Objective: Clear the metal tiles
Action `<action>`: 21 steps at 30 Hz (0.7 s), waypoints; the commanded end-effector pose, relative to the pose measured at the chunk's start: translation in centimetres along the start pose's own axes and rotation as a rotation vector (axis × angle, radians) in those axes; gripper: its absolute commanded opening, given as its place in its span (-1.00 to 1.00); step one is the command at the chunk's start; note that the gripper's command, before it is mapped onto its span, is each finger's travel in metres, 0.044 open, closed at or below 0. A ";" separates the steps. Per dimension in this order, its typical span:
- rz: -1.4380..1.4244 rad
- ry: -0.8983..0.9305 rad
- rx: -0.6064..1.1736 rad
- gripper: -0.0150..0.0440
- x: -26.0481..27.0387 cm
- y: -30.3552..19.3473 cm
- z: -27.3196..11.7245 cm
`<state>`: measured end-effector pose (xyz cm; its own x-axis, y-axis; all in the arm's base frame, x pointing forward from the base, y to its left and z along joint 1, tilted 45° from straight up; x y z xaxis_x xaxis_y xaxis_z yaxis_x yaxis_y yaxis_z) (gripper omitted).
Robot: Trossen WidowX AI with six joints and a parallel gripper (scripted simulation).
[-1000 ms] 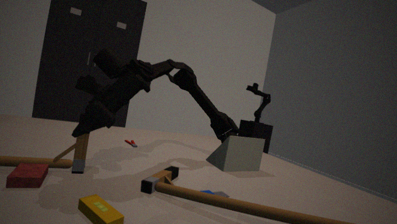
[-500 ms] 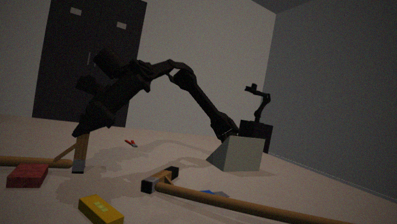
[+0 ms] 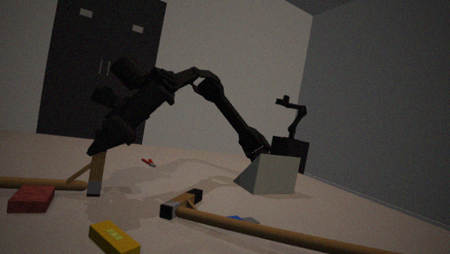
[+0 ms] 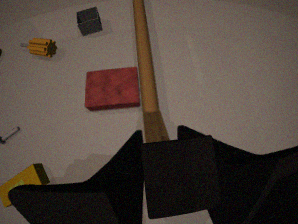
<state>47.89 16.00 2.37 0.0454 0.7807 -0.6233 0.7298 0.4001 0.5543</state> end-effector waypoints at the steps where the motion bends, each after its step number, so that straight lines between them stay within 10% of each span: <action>1: 0.002 0.005 -0.005 -0.49 0.3 -0.3 -0.8; 21: 0.002 0.010 -0.002 -0.49 0.4 -2.5 -3.0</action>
<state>44.70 16.34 2.31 0.0448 0.7818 -0.6219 0.7333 0.3970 0.5520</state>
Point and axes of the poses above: the point midway between the two fingers, 35 mm back from their tips, its own z axis out along the fingers, its own x axis across the jaws, y = z × x, the point moved 4 cm from there along -z, back along the fingers, and after that the axes turned 9 degrees about z, right-handed, at the moved point
